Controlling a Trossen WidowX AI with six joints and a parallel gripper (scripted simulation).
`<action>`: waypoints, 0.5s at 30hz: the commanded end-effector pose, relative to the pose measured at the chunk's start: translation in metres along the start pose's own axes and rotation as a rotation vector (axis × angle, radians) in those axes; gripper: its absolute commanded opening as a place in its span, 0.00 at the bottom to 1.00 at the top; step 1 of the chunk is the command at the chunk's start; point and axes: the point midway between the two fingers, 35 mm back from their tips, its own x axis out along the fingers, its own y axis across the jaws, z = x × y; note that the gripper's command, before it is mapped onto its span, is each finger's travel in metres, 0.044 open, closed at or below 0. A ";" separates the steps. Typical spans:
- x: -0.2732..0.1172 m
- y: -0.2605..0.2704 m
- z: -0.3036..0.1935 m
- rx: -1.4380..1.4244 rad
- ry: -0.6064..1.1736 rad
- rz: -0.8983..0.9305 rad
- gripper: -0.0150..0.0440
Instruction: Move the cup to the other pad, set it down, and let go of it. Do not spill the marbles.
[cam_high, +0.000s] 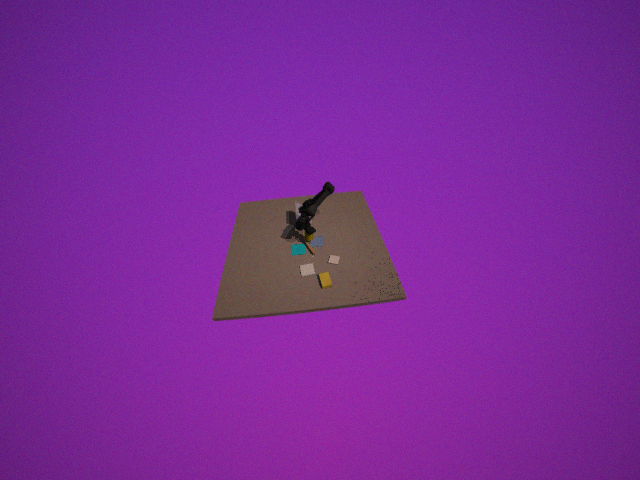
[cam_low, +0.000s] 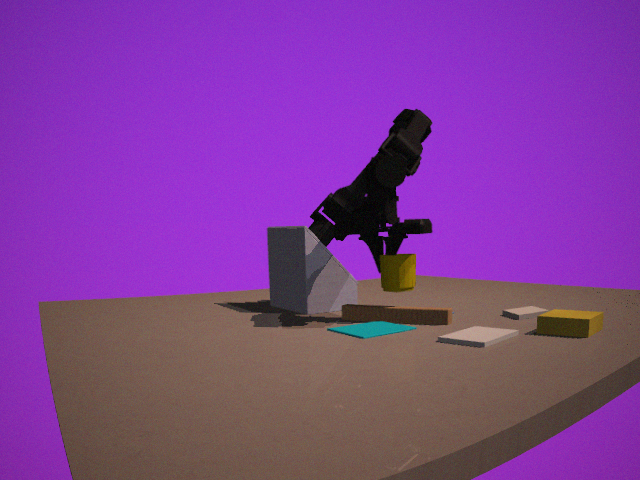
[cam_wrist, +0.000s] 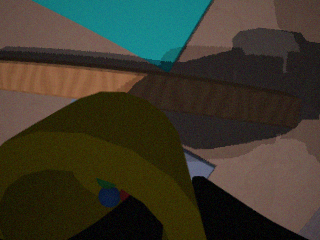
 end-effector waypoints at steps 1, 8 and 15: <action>0.000 0.000 0.010 -0.005 -0.003 -0.003 0.25; -0.001 0.000 0.022 -0.005 -0.004 -0.003 0.25; -0.002 -0.001 0.035 -0.006 -0.005 -0.003 0.25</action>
